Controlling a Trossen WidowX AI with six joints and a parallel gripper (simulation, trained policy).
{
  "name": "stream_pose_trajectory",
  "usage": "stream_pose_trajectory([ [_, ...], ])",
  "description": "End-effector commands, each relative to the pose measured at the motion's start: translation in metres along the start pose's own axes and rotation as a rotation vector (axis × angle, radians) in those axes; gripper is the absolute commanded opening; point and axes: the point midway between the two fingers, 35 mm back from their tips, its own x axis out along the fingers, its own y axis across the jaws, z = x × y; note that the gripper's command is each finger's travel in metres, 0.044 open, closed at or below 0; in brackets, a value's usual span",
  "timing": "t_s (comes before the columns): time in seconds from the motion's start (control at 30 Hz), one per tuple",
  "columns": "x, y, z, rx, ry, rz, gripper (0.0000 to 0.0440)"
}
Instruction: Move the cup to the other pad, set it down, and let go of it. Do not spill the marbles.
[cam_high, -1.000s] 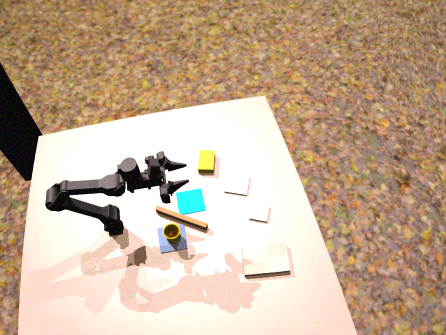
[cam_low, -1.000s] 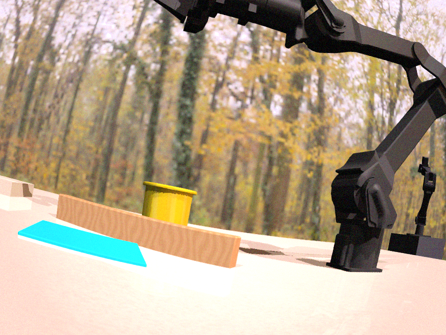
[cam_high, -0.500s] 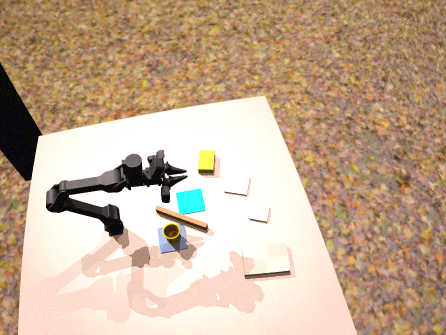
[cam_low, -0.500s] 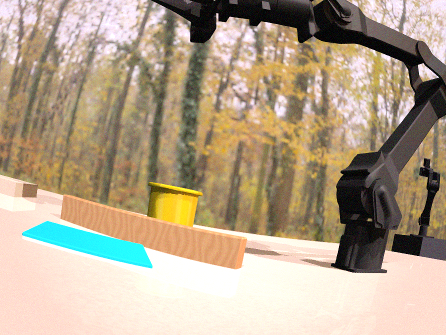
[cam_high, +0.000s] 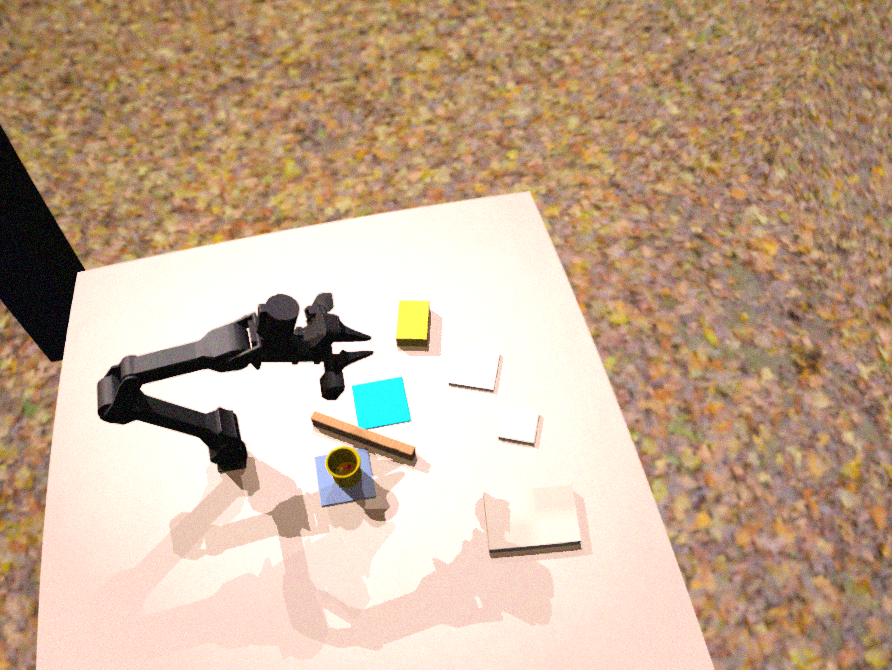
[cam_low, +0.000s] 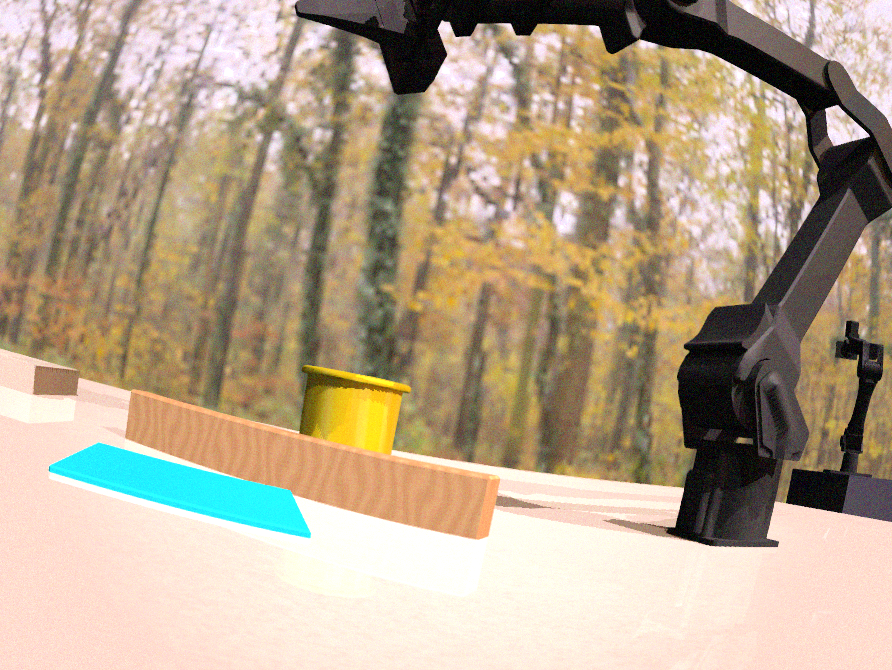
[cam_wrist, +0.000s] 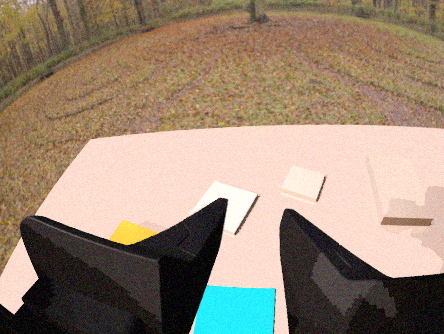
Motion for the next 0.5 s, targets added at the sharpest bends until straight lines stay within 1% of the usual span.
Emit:
stream_pose_trajectory([
  [0.0, 0.002, 0.004, -0.005, 0.031, 0.068, -0.001, 0.0119],
  [0.23, 0.003, 0.007, -0.017, 0.063, 0.185, -0.022, 0.0111],
  [0.47, 0.003, 0.007, -0.028, 0.079, 0.301, -0.054, 0.0113],
])
